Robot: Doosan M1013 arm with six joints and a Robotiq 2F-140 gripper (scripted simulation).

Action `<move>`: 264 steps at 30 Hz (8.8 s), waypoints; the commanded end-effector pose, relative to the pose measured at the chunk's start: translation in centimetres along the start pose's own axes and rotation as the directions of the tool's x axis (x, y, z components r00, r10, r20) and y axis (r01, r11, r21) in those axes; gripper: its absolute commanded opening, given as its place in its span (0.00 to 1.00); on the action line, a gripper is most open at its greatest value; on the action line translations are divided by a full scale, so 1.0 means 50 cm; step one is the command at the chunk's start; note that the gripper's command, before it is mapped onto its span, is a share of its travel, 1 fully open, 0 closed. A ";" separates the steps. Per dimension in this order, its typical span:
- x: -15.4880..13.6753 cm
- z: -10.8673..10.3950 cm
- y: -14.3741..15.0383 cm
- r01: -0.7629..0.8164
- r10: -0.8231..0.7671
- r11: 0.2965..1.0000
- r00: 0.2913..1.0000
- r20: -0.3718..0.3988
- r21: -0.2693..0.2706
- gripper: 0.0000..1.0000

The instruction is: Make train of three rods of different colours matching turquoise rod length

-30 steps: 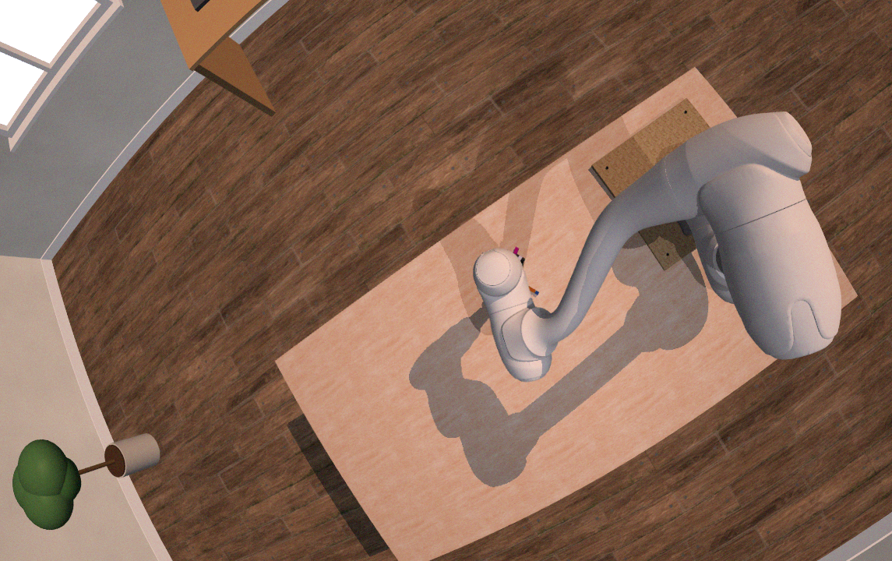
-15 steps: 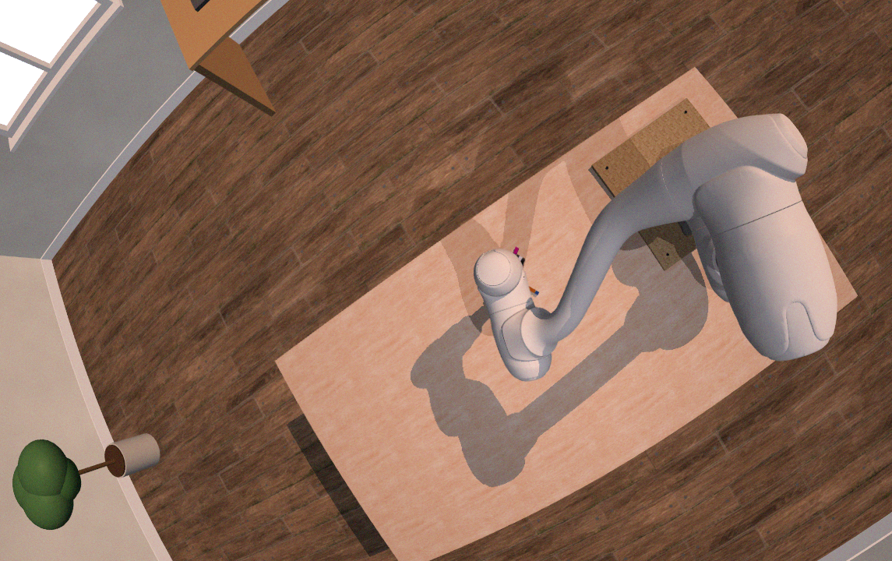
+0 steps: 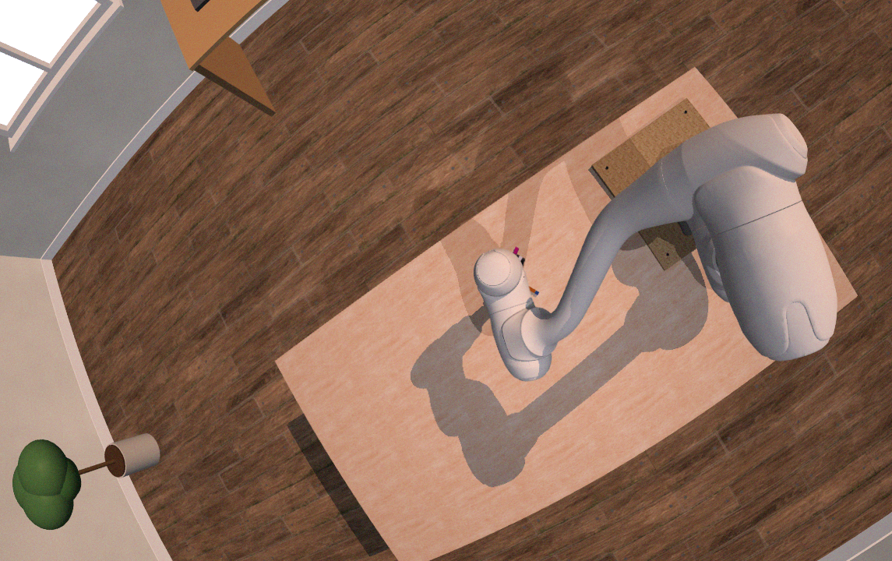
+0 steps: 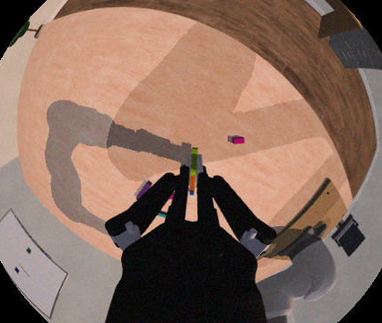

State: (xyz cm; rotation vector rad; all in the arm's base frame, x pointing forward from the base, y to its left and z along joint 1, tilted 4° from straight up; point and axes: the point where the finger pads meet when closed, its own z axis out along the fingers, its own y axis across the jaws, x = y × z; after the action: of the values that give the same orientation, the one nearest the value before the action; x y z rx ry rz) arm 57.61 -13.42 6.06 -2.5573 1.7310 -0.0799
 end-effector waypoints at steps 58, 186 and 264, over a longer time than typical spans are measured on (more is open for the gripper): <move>0.000 0.024 0.000 0.000 0.000 1.000 1.000 0.000 0.000 0.03; 0.000 -0.307 0.000 0.000 0.000 1.000 1.000 0.000 0.000 1.00; 0.000 -0.307 0.000 0.000 0.000 1.000 1.000 0.000 0.000 1.00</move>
State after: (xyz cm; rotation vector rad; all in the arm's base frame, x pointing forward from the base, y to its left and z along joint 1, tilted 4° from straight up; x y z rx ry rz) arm 56.50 -13.65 21.38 -2.5573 1.7310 -0.0799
